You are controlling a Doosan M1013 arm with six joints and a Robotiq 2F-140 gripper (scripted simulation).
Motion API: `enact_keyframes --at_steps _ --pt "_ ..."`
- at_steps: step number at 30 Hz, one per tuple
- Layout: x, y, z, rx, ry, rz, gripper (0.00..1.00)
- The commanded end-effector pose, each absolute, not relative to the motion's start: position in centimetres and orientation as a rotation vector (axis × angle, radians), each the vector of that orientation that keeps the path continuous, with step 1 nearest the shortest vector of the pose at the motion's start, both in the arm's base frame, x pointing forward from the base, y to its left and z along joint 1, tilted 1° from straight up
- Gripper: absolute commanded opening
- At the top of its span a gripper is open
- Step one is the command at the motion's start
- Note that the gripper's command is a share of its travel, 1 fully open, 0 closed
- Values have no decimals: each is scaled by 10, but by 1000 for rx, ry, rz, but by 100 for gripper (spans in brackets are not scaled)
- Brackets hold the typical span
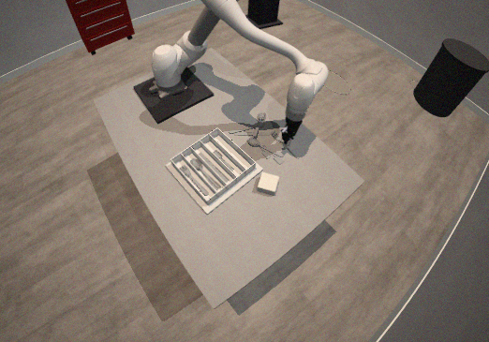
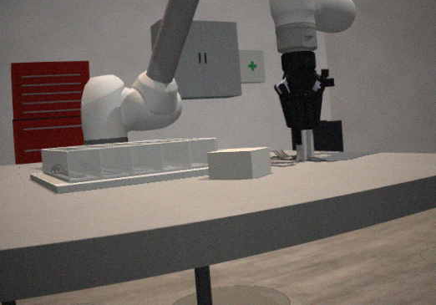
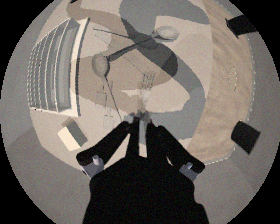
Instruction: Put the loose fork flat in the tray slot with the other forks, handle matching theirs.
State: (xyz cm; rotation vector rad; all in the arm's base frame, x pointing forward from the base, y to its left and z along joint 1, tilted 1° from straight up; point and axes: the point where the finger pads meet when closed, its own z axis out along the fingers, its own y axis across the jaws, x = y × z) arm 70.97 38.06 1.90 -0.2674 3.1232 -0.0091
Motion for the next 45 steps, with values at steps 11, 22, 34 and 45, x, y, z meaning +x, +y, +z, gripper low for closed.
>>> enact_keyframes --at_steps 11,22,34,45 --pt "710 381 29 -267 3123 -9 3" --pt "709 381 54 -267 3123 -9 3" --pt "709 381 108 -267 3123 -9 3" --pt "709 381 142 -267 3123 -9 3"
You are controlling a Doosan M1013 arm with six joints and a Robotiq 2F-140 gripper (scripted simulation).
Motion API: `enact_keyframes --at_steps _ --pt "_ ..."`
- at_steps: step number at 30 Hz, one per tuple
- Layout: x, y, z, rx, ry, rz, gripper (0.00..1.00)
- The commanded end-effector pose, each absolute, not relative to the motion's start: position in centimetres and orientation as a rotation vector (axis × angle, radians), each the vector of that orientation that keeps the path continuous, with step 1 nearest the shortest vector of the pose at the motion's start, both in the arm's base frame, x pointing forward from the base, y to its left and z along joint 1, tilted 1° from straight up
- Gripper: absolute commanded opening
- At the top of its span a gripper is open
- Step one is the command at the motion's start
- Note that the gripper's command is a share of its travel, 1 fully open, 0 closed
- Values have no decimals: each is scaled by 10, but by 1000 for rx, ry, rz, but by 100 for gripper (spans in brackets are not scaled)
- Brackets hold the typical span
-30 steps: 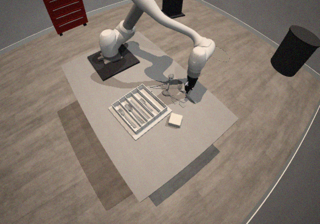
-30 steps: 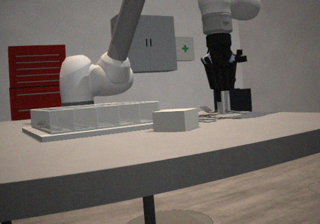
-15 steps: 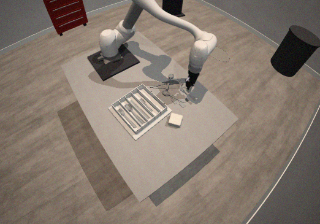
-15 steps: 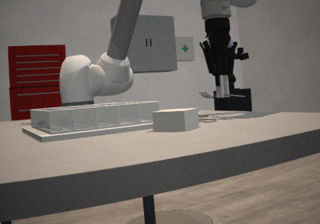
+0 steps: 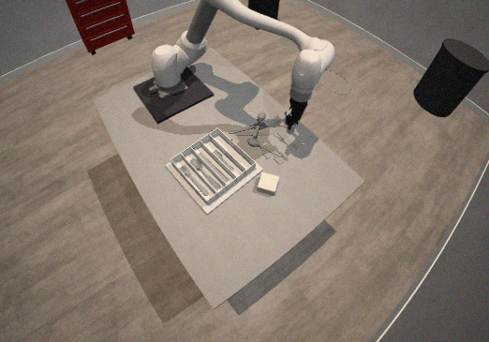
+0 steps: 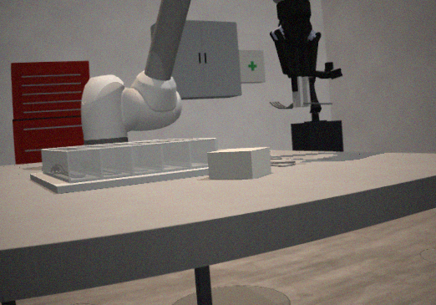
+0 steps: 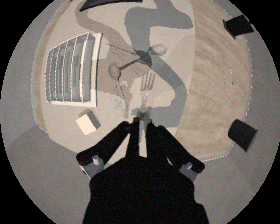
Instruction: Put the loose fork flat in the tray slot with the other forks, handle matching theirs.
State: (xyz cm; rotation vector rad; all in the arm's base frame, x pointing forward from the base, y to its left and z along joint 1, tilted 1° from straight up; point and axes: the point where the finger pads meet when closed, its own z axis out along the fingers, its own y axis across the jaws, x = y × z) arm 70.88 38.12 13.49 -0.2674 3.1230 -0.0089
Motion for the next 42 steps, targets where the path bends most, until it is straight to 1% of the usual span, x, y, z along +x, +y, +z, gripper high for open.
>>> enact_keyframes --at_steps 1,9,37,40,42 --pt "709 381 145 -267 3123 -9 3" --pt "709 381 160 -267 3123 -9 3" --pt "709 381 163 -267 3123 -9 3" --pt "716 359 163 -267 3123 -9 3" --pt "728 316 164 -267 3123 -9 3"
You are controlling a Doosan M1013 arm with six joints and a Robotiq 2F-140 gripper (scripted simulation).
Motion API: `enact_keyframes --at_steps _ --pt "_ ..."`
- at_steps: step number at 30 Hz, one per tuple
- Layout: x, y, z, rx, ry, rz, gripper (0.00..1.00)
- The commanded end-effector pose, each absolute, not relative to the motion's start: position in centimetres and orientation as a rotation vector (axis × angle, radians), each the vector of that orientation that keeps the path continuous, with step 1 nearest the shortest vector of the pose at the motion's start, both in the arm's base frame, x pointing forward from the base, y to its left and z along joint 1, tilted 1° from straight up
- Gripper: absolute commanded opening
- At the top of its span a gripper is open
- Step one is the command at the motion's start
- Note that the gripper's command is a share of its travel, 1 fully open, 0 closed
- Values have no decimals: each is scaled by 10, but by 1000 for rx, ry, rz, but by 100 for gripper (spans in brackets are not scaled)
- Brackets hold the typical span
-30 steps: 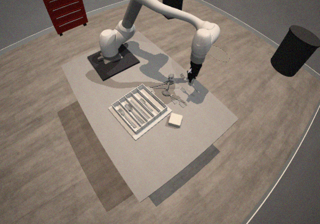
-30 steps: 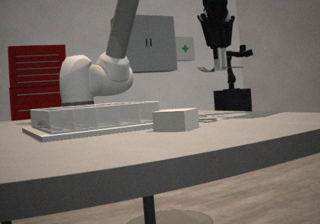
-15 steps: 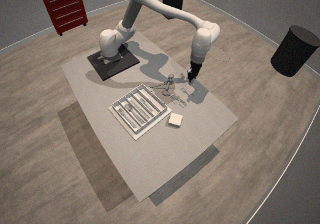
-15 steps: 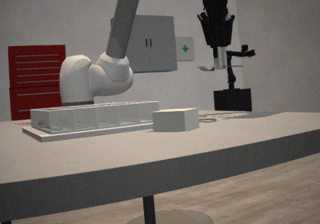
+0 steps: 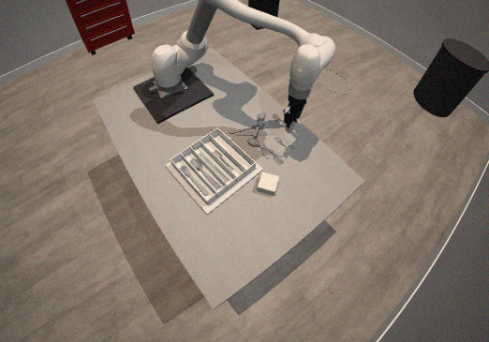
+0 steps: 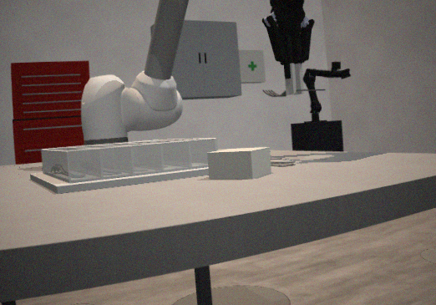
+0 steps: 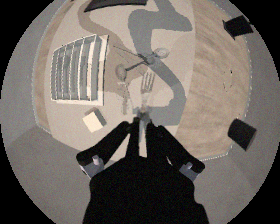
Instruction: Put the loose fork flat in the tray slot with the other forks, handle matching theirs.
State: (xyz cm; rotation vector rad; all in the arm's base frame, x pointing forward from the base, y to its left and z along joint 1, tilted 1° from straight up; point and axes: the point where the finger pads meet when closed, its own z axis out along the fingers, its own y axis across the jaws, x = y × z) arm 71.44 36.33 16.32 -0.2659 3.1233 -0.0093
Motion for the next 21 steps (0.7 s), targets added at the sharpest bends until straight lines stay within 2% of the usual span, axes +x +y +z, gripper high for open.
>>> enact_keyframes --at_steps 1,3,4,18,20,21 --pt "732 296 164 -267 3123 -8 3" --pt "732 296 164 -267 3123 -8 3" --pt "740 255 164 -267 3123 -8 3" --pt "722 45 164 -267 3123 -9 3" --pt "722 45 164 -267 3123 -9 3" --pt "717 1 164 -267 3123 -9 3"
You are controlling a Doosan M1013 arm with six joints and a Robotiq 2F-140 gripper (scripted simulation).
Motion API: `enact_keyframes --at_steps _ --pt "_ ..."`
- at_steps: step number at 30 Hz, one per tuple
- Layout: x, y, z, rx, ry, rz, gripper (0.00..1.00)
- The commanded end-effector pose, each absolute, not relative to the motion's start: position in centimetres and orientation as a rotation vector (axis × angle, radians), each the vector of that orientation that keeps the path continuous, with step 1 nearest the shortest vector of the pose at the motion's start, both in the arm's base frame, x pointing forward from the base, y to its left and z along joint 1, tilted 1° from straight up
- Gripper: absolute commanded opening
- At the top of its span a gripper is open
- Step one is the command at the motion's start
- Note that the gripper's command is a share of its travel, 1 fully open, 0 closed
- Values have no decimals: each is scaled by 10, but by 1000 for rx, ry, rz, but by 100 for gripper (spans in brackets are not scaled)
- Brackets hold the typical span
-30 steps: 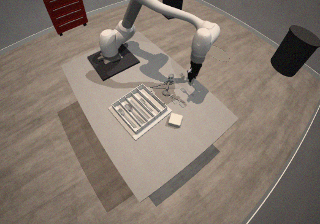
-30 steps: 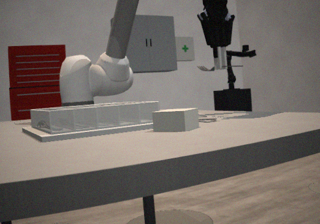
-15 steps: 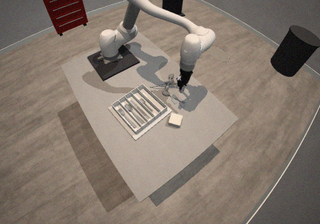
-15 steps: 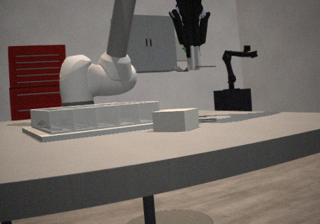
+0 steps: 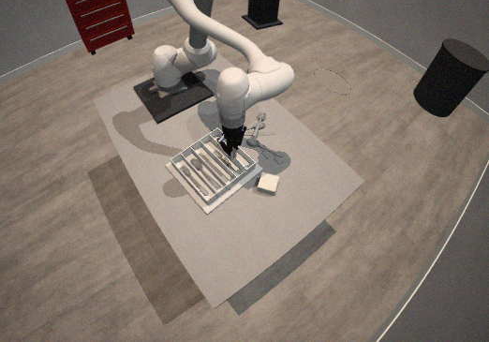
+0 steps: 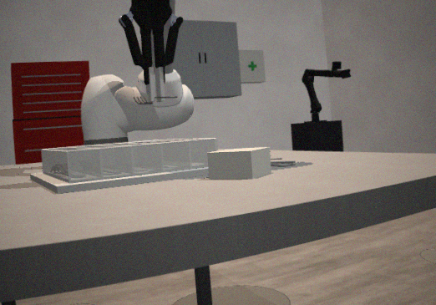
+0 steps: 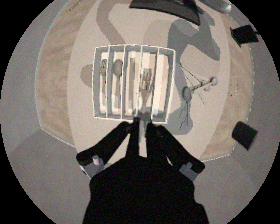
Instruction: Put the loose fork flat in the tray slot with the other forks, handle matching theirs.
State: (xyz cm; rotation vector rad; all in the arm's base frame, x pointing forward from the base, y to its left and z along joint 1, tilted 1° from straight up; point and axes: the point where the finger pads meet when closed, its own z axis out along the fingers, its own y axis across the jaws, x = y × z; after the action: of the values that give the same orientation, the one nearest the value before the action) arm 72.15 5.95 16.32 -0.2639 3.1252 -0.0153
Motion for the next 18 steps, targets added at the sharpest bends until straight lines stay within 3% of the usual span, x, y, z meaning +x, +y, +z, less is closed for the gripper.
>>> enact_keyframes --at_steps 1,8,18 --pt "715 -10 164 -267 3123 -9 3" --pt "707 -110 165 -267 3123 -9 3" --pt "708 -109 166 -369 3113 -9 3"
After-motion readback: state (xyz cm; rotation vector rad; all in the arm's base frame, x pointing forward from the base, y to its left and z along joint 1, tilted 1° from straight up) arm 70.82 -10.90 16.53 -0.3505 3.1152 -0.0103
